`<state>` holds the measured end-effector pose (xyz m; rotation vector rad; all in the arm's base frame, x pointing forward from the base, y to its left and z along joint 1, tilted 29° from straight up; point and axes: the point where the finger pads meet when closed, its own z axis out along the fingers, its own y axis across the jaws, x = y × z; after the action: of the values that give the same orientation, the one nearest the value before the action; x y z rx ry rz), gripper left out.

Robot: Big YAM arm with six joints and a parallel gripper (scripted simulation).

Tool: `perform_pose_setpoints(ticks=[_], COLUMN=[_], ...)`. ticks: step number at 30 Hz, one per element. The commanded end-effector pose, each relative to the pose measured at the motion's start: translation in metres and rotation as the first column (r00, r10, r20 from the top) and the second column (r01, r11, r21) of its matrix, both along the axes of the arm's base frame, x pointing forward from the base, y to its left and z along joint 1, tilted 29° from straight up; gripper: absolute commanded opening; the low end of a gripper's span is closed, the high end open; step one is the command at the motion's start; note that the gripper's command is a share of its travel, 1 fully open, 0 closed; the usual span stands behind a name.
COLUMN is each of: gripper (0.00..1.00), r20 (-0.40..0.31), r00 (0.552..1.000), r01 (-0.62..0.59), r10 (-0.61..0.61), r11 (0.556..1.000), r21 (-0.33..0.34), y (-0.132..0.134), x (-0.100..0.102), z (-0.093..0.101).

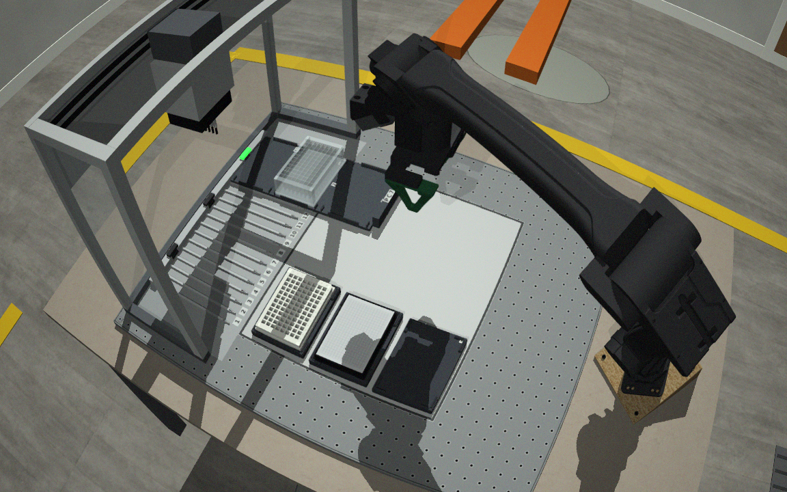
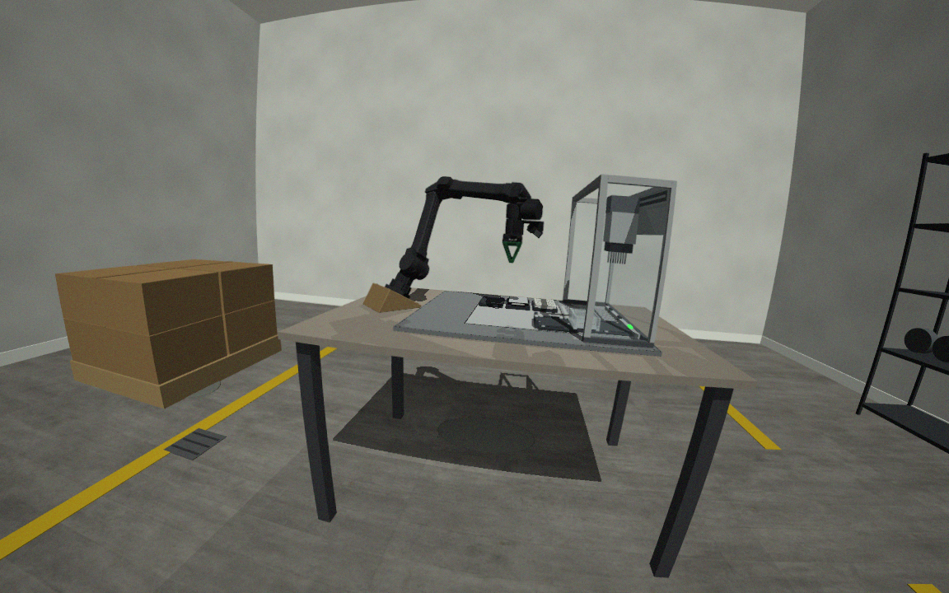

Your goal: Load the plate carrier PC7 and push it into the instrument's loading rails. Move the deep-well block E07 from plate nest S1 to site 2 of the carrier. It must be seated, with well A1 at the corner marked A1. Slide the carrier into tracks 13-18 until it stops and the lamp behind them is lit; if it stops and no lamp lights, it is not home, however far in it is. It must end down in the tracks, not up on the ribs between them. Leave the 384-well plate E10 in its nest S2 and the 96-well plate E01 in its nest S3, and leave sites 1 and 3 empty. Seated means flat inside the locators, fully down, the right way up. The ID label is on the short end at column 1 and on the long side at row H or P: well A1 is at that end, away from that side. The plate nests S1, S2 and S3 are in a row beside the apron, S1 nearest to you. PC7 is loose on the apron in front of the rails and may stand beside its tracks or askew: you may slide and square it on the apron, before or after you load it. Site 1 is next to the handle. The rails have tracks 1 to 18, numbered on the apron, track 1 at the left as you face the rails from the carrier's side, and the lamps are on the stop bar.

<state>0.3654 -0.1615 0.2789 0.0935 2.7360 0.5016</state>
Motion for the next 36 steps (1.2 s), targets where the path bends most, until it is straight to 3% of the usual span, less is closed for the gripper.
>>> perform_pose_setpoints(ticks=[1,8,13,15,19,20,36], gripper=[1.0,1.0,1.0,1.0,1.0,1.0,1.0], r20=[0.013,0.004,0.017,-0.018,-0.008,0.021,0.021], r00=[1.0,1.0,1.0,1.0,1.0,1.0,1.0], r01=[0.009,0.009,0.009,0.009,0.009,0.014,0.014], r10=[-0.009,-0.009,-0.009,-0.009,-0.009,-0.014,-0.014], r11=[1.0,1.0,1.0,1.0,1.0,1.0,1.0], r21=[-0.005,0.003,-0.004,0.017,0.011,-0.007,-0.007], y=[0.013,0.049,0.041,0.046,0.045,0.039,0.039], x=[0.0,-0.02,-0.007,-0.015,-0.013,-0.014,-0.014], z=[0.008,0.013,0.021,0.004,0.008,0.019,0.019])
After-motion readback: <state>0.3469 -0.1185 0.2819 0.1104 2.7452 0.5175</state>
